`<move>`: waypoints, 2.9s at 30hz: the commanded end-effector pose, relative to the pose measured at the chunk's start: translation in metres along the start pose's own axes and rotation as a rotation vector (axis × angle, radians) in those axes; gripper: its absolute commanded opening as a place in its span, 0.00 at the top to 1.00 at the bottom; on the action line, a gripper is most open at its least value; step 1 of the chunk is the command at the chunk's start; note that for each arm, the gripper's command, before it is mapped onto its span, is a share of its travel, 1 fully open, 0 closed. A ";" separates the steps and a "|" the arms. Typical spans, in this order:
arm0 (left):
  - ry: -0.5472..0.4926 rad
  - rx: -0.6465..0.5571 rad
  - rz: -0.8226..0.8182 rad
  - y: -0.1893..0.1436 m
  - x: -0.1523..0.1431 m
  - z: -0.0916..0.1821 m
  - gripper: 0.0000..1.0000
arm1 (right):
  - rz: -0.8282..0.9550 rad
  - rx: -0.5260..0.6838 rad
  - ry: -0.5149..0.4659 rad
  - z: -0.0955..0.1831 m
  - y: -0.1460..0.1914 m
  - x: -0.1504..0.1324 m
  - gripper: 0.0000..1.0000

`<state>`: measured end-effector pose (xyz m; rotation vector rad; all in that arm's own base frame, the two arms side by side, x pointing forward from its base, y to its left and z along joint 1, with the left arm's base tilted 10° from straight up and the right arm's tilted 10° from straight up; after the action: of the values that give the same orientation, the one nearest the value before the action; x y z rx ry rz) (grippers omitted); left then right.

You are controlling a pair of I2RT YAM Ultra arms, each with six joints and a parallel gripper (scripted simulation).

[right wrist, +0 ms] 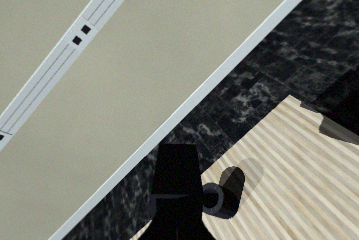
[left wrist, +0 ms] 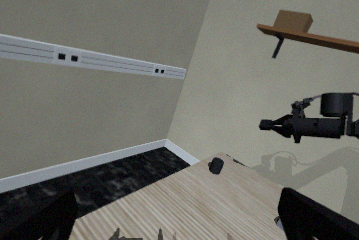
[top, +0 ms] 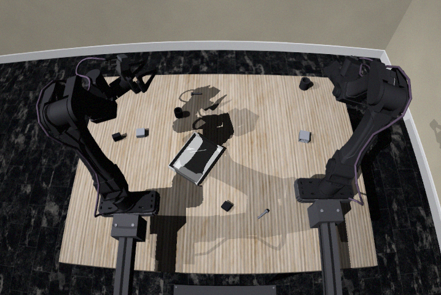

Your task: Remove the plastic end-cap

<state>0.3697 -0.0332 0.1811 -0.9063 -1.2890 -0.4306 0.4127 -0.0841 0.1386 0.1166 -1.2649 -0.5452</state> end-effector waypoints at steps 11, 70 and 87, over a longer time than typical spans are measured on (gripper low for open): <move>-0.014 -0.020 -0.041 -0.005 0.009 -0.003 0.00 | 0.008 0.027 -0.028 0.001 0.008 0.009 1.00; 0.526 -0.727 -0.344 -0.082 -0.204 -0.176 0.00 | -0.289 0.959 0.999 0.124 0.117 -0.268 1.00; 0.634 -0.838 -0.368 -0.093 -0.237 -0.213 0.00 | -0.285 0.965 1.026 0.130 0.118 -0.275 1.00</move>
<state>0.3696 -0.2972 -0.0148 -1.0723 -0.7340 -1.4624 0.2808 0.1598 -0.0240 1.1769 -0.3686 -0.0884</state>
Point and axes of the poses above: on each arm, the point where the finger pads meet when closed, its own z axis back along the fingers, its own y axis across the jaws, x = y × z, the point moved 7 cm from there along z, back along the fingers, and after that the axes turned 11 degrees about z, right-handed, at the moved point
